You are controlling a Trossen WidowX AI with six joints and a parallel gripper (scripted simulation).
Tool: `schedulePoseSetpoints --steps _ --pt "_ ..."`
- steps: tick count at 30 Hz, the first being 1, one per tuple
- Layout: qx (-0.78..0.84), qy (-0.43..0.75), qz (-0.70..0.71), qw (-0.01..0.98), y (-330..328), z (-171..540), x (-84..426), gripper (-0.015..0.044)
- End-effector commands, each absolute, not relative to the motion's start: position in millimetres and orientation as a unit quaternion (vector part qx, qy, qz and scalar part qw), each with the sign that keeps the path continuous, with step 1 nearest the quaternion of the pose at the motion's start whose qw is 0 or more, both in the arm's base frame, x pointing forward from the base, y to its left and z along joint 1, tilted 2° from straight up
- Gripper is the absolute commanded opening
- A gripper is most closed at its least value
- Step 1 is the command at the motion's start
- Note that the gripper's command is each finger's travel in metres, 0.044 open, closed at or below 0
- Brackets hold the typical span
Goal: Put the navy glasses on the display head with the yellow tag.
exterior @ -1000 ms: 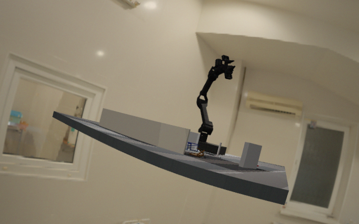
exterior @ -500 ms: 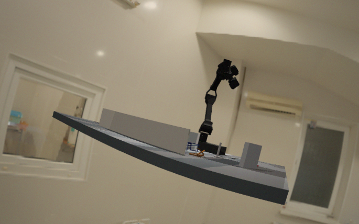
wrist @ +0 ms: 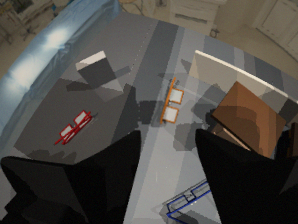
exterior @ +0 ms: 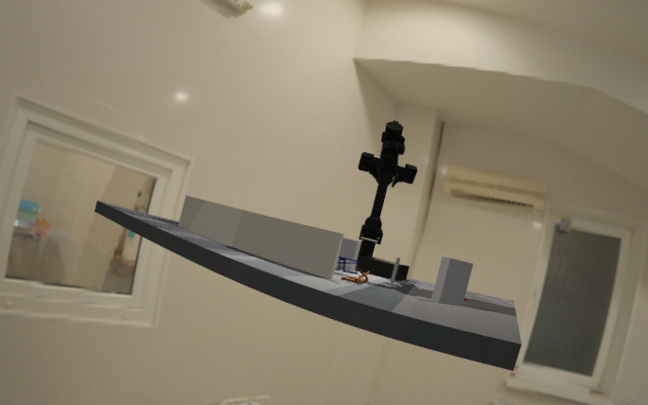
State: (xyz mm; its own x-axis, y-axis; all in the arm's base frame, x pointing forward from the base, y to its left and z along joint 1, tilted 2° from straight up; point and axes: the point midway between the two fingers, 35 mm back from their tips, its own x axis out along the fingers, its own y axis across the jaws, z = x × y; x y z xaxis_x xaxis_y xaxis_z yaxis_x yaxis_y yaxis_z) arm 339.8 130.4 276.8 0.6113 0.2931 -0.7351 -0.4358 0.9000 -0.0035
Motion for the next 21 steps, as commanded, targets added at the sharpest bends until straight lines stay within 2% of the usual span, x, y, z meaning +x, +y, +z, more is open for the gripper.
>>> schedulePoseSetpoints --steps 1,12,21 --pt "0.008 0.498 0.102 0.861 100.4 210.0 352.5 0.02" --pt "0.225 0.652 -0.191 0.699 20.0 72.7 328.3 0.02" --pt "0.235 0.656 -0.209 0.686 13.0 65.9 324.0 0.02"
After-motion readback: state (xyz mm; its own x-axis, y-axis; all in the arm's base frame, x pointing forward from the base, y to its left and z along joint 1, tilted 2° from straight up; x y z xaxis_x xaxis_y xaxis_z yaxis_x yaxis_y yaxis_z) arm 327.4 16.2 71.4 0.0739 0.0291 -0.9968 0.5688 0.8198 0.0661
